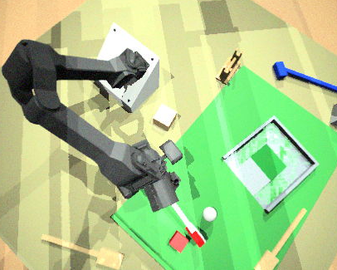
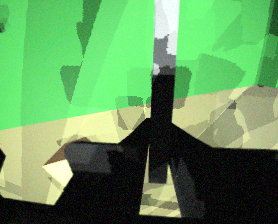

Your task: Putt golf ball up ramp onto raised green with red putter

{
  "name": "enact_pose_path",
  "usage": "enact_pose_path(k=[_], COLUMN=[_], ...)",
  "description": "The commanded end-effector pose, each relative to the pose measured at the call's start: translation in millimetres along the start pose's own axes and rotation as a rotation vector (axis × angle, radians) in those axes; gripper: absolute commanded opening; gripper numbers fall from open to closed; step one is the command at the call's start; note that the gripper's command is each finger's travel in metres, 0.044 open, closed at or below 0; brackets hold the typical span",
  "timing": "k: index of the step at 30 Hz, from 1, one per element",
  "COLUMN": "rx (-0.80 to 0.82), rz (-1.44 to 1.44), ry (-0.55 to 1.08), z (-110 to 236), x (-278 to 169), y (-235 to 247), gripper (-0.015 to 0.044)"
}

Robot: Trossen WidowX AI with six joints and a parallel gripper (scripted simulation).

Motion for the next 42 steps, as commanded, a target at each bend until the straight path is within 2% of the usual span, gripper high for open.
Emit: enact_pose_path(k=[1,6,15,22,31,42], rx=[0.002,0.003,0.010,0.011,0.012,0.012], rz=[-0.005,-0.003,-0.004,-0.004,-0.004,0.000], ry=[-0.009,-0.001,-0.008,-0.008,-0.007,-0.008], z=[0,-1,0,10,60,52], x=[1,3,14,15,14,15], y=[-5,7,120,122,122,122], gripper=[0.0000,0.0000,0.0000,0.0000,0.0000,0.0000])
Point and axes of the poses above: the point midway between the two fingers, 35 mm back from their tips, its own z axis back along the fingers, its own y axis across the jaws, x = y × z, the point moved 6 cm from there along z, back along the fingers, and after that the axes turned 6 degrees about z, right-handed, at the moved point
